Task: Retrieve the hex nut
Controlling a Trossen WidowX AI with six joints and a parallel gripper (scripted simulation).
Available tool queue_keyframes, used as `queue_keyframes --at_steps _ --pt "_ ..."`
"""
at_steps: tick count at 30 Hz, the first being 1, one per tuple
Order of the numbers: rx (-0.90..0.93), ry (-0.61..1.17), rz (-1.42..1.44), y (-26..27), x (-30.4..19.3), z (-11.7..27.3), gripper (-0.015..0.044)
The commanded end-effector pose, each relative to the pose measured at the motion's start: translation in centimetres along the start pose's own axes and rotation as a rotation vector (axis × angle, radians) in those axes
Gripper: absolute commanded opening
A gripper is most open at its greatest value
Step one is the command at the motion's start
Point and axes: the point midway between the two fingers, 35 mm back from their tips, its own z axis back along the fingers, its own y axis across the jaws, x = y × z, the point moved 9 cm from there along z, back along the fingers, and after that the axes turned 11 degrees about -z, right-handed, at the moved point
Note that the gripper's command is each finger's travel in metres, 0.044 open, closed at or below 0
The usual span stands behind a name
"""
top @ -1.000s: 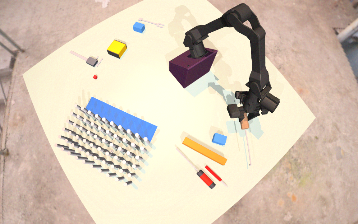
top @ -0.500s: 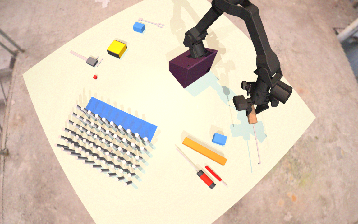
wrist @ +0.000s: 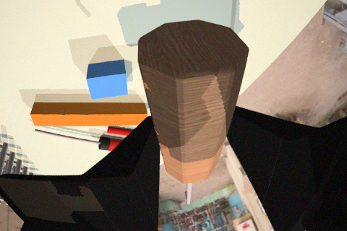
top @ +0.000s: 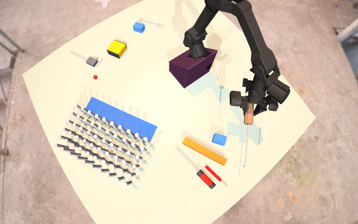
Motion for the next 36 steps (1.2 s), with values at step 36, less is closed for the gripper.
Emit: queue_keyframes --at_steps 36 --pt "-0.071 -0.004 -1.301 8.7 -7.0 4.3 0.0"
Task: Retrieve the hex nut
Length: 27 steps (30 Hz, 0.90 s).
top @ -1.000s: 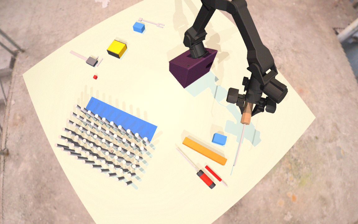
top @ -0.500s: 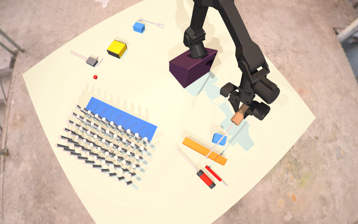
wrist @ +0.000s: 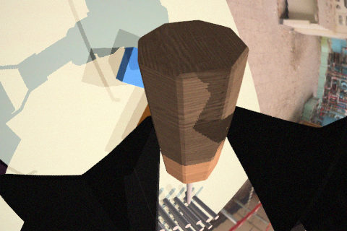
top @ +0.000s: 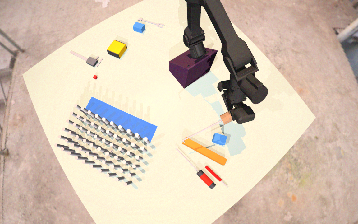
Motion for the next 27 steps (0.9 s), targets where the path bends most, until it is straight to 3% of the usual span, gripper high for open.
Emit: queue_keyframes --at_steps 1,27 --pt "-0.012 0.002 -0.157 -0.2 -1.4 0.6 0.0" --pt "-0.042 -0.011 -1.045 -0.2 -9.3 2.8 0.0"
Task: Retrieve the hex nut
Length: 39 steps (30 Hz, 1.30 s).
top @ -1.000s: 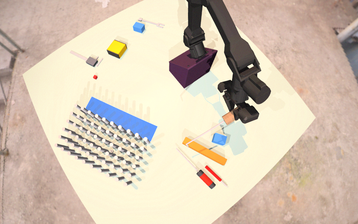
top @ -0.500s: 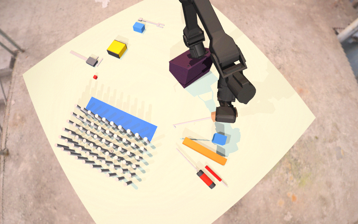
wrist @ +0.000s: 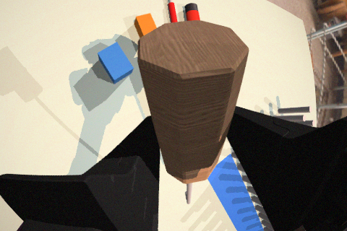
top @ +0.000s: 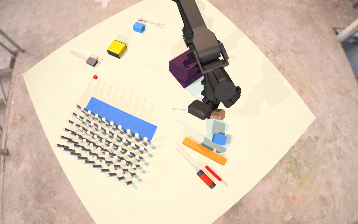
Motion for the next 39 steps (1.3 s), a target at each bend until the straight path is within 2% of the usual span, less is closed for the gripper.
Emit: queue_keyframes --at_steps 1,39 --pt "-0.011 -0.003 -0.158 -1.0 -1.0 0.5 0.0" --pt "-0.084 -0.042 -1.465 -7.1 -9.8 3.0 0.0"
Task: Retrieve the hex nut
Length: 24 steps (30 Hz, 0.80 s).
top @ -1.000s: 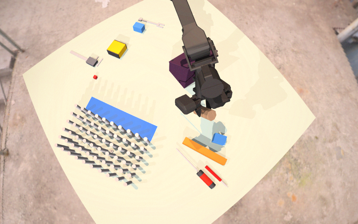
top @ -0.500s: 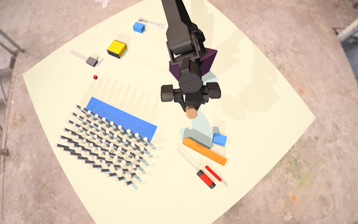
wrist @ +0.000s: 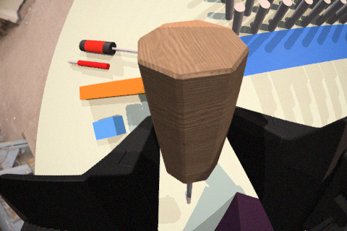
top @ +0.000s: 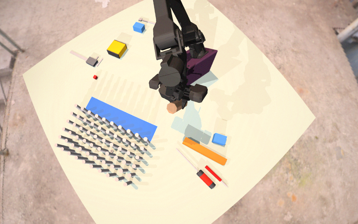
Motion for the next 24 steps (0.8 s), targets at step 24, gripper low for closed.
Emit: queue_keyframes --at_steps 24 --pt "-0.041 -0.066 -0.959 -7.6 0.7 1.4 0.0"
